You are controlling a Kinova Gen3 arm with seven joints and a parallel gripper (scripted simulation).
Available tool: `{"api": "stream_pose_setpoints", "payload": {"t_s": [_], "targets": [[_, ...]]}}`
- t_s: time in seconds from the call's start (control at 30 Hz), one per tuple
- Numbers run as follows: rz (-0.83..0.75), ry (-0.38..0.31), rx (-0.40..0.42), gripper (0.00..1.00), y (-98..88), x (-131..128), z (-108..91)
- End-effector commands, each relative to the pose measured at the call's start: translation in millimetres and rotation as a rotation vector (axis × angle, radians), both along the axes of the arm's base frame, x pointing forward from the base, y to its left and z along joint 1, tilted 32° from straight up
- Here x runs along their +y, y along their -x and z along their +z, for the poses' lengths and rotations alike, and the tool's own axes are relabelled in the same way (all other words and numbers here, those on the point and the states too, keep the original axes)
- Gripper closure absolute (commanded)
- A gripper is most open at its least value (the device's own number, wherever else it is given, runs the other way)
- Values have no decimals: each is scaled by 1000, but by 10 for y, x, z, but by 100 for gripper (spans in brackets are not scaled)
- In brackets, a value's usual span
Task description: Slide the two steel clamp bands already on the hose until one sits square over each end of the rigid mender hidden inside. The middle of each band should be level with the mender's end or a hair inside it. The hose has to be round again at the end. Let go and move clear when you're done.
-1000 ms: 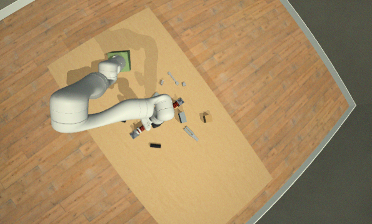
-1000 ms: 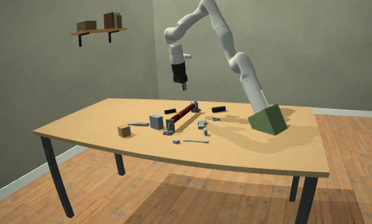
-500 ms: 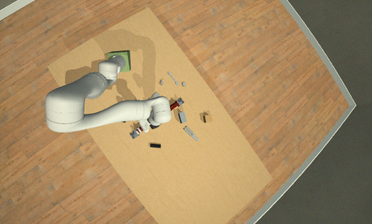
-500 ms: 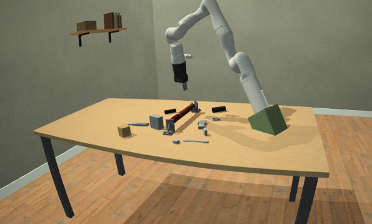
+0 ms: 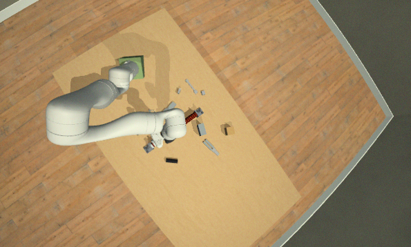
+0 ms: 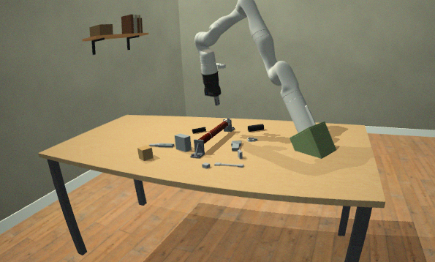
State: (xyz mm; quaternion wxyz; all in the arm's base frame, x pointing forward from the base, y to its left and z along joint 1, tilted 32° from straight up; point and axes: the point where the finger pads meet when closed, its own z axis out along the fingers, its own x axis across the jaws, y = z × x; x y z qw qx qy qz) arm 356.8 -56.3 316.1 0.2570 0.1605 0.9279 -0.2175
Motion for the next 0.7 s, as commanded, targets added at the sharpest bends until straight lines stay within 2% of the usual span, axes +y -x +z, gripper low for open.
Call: {"api": "stream_pose_setpoints", "payload": {"t_s": [0.0,0.67], "targets": [[26,-16,14,100,-1,-25,-24],[36,-23,25,100,33,-137,-14]]}}
